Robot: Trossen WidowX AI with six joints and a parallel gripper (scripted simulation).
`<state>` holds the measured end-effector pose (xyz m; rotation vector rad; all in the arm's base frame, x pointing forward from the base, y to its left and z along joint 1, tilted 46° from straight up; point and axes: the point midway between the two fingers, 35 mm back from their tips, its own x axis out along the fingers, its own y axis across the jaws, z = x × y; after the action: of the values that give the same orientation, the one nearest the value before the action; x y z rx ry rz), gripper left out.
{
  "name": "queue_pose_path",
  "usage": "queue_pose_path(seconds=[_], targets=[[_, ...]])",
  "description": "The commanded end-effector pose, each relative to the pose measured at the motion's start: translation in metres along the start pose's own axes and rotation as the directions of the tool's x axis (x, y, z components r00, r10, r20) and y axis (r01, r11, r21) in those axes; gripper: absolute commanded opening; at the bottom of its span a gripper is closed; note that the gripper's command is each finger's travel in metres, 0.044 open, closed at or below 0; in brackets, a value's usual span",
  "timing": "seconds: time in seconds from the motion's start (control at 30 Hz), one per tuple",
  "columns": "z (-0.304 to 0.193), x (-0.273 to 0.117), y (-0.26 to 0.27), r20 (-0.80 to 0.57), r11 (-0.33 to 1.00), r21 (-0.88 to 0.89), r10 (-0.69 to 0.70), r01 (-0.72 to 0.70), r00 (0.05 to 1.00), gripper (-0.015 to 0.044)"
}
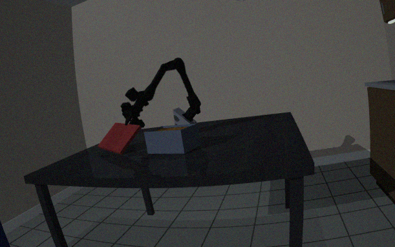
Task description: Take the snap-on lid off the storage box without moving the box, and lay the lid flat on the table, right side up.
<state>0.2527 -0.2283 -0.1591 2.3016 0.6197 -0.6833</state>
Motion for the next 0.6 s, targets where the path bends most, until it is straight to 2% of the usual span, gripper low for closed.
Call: queue_pose_path(seconds=[0.0,0.57], targets=[[-0.008,0.011,-0.016,-0.017,0.999,0.006,-0.04,0.04,0.999,0.0],[-0.008,0.02,-0.027,-0.018,0.999,0.007,-0.04,0.04,0.999,0.0]])
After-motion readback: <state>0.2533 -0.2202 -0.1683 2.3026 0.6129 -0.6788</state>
